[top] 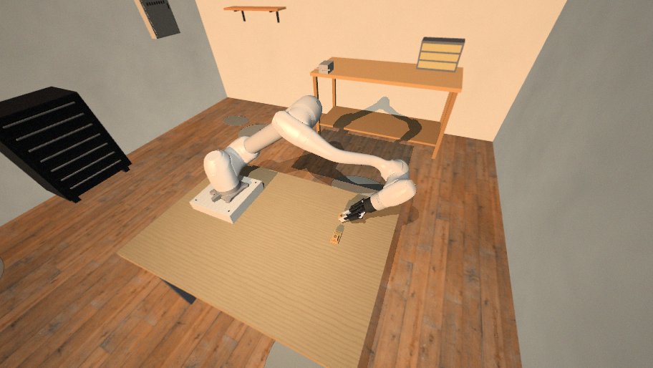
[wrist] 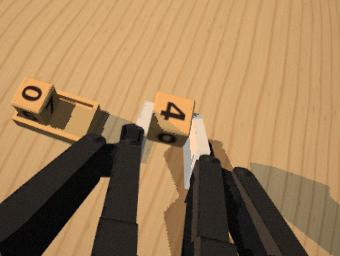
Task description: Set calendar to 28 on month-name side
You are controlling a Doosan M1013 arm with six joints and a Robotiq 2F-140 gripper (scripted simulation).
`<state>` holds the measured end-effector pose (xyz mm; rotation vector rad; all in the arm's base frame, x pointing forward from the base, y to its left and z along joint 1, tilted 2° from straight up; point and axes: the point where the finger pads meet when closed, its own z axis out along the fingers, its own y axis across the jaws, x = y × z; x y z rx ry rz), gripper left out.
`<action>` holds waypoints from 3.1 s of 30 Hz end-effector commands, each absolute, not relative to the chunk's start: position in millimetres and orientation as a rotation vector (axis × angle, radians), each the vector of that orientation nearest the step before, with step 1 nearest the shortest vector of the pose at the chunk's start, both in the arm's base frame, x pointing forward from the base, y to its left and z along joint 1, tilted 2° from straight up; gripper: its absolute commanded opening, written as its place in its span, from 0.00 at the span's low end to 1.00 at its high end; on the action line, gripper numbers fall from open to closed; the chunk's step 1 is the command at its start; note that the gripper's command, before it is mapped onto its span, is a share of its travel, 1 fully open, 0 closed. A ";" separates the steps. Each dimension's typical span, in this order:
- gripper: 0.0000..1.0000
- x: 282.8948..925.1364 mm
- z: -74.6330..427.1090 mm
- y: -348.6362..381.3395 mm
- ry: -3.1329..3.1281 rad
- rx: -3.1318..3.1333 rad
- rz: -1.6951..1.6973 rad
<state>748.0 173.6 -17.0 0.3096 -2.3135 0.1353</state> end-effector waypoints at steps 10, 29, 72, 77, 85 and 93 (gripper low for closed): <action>0.24 745.7 -40.6 173.2 -2.311 0.305 0.143; 0.24 745.4 -51.7 173.0 -2.311 0.305 0.143; 0.24 745.4 -52.1 173.0 -2.311 0.305 0.143; 0.24 745.4 -52.1 173.0 -2.311 0.305 0.143; 0.24 745.4 -52.1 173.0 -2.311 0.305 0.143; 0.24 745.4 -52.1 173.0 -2.311 0.305 0.143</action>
